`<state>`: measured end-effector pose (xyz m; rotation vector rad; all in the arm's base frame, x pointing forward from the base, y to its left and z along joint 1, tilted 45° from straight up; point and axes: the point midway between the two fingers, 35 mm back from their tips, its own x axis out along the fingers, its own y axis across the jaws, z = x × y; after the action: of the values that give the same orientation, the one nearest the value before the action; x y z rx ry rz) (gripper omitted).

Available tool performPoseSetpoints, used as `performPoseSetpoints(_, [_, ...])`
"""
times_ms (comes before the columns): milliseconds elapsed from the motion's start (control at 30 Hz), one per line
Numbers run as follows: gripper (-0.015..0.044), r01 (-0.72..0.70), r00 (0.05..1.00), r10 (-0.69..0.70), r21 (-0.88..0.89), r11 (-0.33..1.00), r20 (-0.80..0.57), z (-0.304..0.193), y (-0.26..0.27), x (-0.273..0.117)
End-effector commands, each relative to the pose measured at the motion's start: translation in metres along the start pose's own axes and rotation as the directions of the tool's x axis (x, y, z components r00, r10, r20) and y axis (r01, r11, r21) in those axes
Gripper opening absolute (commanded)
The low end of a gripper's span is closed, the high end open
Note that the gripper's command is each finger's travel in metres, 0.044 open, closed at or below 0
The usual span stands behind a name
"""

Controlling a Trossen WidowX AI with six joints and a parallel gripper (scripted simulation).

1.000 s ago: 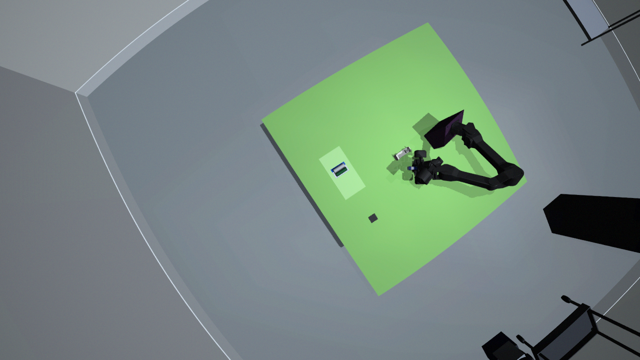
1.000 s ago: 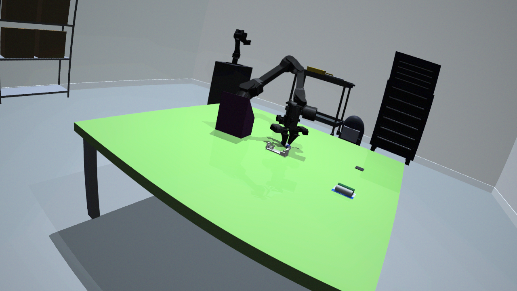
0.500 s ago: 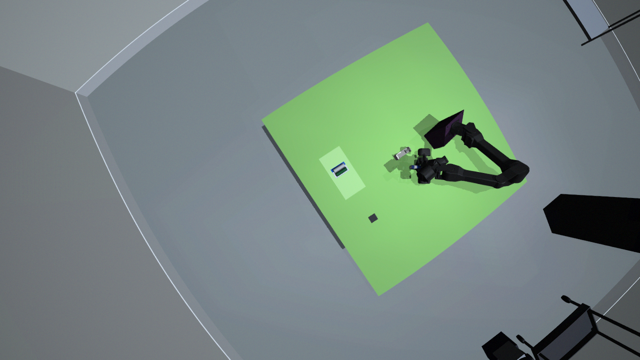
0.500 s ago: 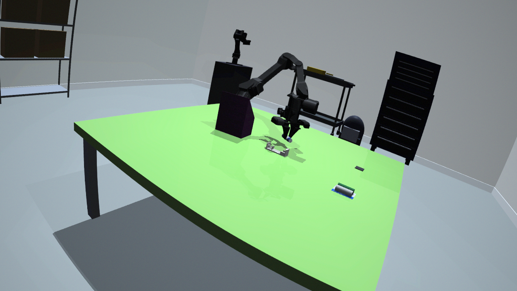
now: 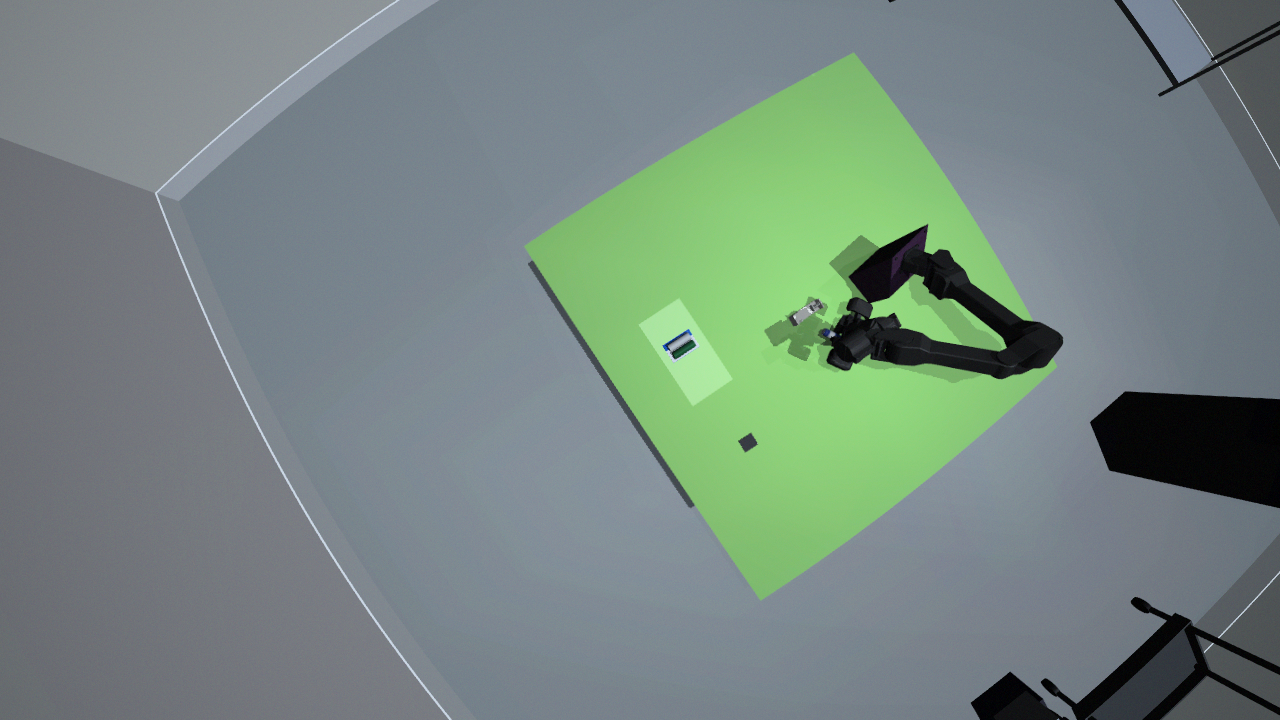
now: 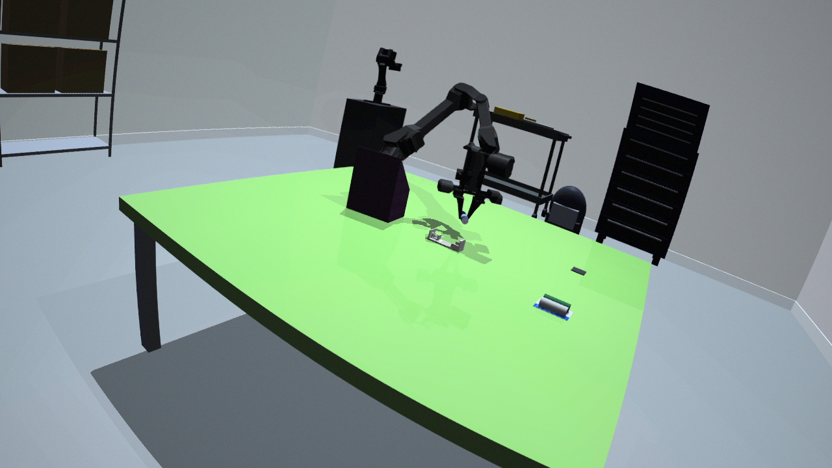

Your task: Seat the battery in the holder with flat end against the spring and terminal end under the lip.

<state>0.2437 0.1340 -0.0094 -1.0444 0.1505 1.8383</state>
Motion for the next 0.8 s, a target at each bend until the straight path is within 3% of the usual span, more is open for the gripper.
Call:
performPoseSetpoints(0, [0.0068,-0.005,1.0,0.006,0.27,0.963,-0.005,-0.013,0.005,-0.003])
performPoseSetpoints(200, [0.0068,-0.002,1.0,0.008,0.593,0.805,-0.008,-0.027,0.011,-0.007])
performPoseSetpoints(400, [0.0068,0.003,1.0,0.009,0.84,0.543,-0.009,-0.042,0.017,-0.01])
performPoseSetpoints(767, [0.0068,0.013,1.0,0.011,0.998,-0.066,-0.012,-0.066,0.032,-0.017])
